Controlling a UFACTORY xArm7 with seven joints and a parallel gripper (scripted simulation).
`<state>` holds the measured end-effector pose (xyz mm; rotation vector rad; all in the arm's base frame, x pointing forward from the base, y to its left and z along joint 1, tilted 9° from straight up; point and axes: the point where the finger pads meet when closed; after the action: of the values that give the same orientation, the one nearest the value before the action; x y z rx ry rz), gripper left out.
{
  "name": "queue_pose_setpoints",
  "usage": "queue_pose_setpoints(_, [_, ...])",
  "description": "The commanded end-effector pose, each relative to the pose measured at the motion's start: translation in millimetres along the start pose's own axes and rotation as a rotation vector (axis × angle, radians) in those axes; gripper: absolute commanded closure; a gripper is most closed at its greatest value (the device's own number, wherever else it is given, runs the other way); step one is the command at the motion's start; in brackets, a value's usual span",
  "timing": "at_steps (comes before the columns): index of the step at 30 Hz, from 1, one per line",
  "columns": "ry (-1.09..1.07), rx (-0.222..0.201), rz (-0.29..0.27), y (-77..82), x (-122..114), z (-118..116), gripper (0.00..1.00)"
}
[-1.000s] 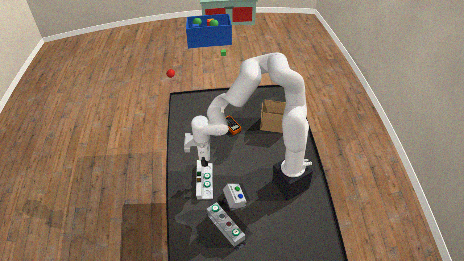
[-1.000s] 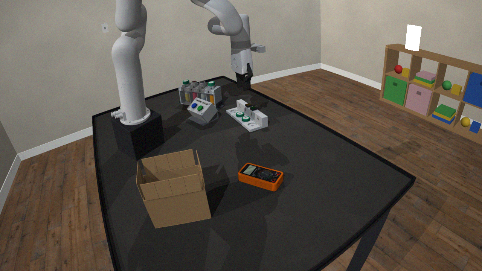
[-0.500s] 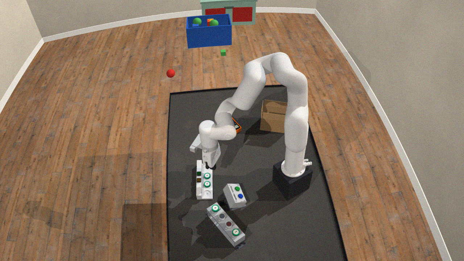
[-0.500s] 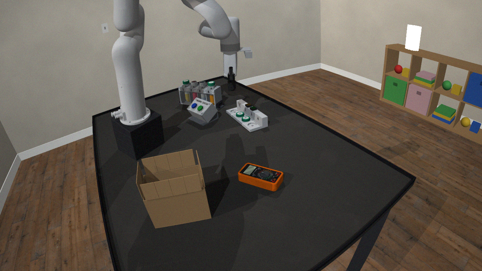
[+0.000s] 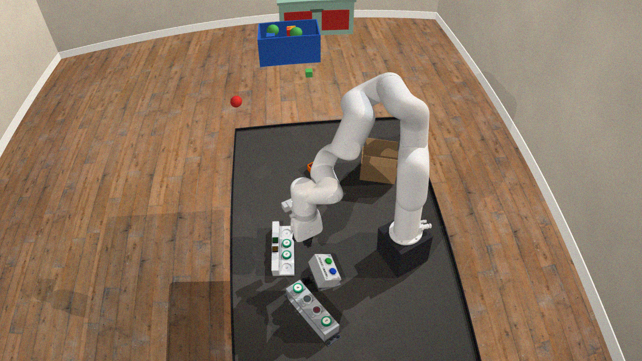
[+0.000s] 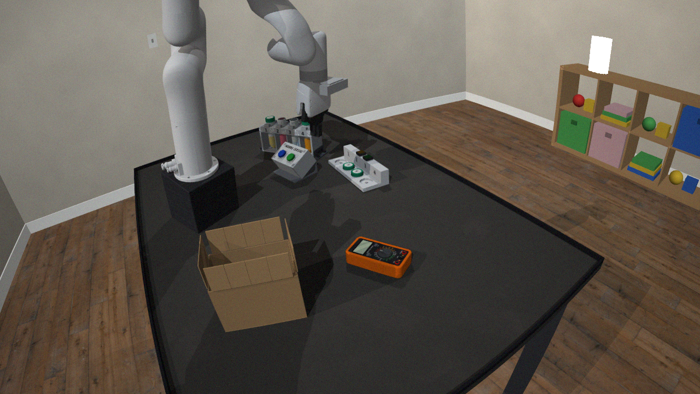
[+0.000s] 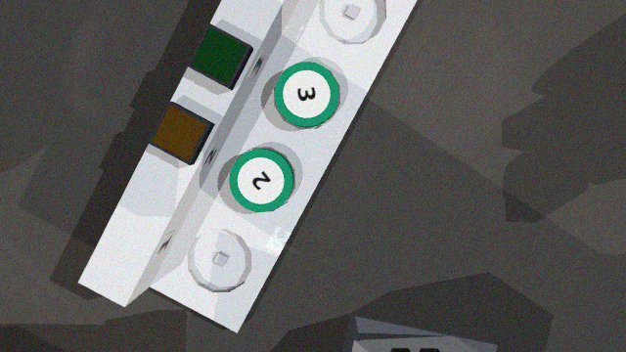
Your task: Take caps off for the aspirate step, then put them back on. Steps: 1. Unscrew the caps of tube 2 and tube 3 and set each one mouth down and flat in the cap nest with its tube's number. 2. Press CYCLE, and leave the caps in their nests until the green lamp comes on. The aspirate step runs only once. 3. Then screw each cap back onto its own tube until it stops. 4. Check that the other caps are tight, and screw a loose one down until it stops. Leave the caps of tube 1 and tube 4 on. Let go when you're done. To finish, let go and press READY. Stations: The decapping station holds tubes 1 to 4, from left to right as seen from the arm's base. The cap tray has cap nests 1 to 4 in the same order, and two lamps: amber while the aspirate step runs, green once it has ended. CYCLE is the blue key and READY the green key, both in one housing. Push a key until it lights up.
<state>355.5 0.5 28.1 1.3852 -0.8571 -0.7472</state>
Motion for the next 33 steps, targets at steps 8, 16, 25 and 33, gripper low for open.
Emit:
queue_pose_setpoints(8, [-0.186,-0.019,0.079,-20.3,-67.1,14.4,1.00])
queue_pose_setpoints(16, [-0.186,-0.019,0.078,-35.4,-114.2,25.9,1.00])
queue_pose_setpoints(25, [-0.186,-0.019,0.078,-35.4,-114.2,25.9,1.00])
queue_pose_setpoints(33, [-0.186,-0.020,0.078,-53.4,-112.9,26.5,1.00])
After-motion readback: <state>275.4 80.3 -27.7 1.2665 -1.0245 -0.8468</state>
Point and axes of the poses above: the point where the finger pads meet when closed, its own y axis back along the fingers, its own z axis across the jaws, x = y × z, and after that the axes turned 7 degrees about y, right-handed
